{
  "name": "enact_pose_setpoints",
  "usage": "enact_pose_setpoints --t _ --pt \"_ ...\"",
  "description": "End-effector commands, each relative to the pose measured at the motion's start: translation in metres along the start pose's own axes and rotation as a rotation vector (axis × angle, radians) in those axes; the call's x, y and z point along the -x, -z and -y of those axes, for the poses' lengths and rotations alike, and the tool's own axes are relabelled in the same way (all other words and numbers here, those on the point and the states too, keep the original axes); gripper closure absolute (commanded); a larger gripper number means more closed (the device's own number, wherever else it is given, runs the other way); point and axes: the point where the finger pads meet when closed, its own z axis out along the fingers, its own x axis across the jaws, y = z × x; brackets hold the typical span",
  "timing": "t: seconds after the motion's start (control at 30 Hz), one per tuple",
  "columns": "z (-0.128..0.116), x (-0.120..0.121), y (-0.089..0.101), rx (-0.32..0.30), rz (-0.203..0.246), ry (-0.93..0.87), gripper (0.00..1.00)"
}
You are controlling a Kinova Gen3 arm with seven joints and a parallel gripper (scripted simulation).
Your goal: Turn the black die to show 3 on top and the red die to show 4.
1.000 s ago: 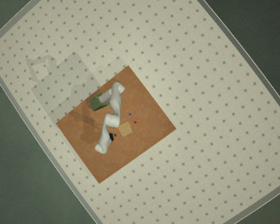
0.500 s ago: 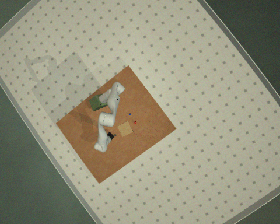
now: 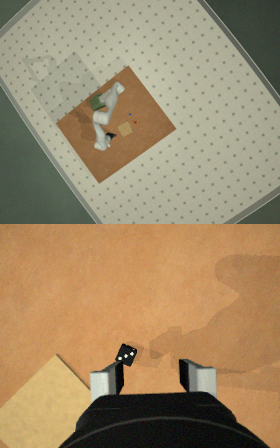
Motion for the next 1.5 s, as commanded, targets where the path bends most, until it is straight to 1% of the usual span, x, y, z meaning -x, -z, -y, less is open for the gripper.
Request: enact_pose_setpoints --t 0.0,0.23,0.3,0.57,0.8,0.87,1.2,1.47 --pt "0.0 0.0 0.002 -0.009 0.015 0.074 0.0" --pt "0.001 0.007 0.002 -0.033 0.016 0.346 0.0" --pt "0.001 0.007 0.002 -0.033 0.016 0.346 0.0" --pt "0.002 0.014 0.004 -0.062 0.011 0.603 0.0" --pt "0.003 0.019 0.006 -0.085 0.004 0.77 0.0" --pt "0.003 0.019 0.006 -0.085 0.004 0.77 0.0" --pt "0.003 0.023 0.009 -0.107 -0.005 0.914 0.0" --pt "0.003 0.024 0.01 -0.113 -0.008 0.953 0.0"
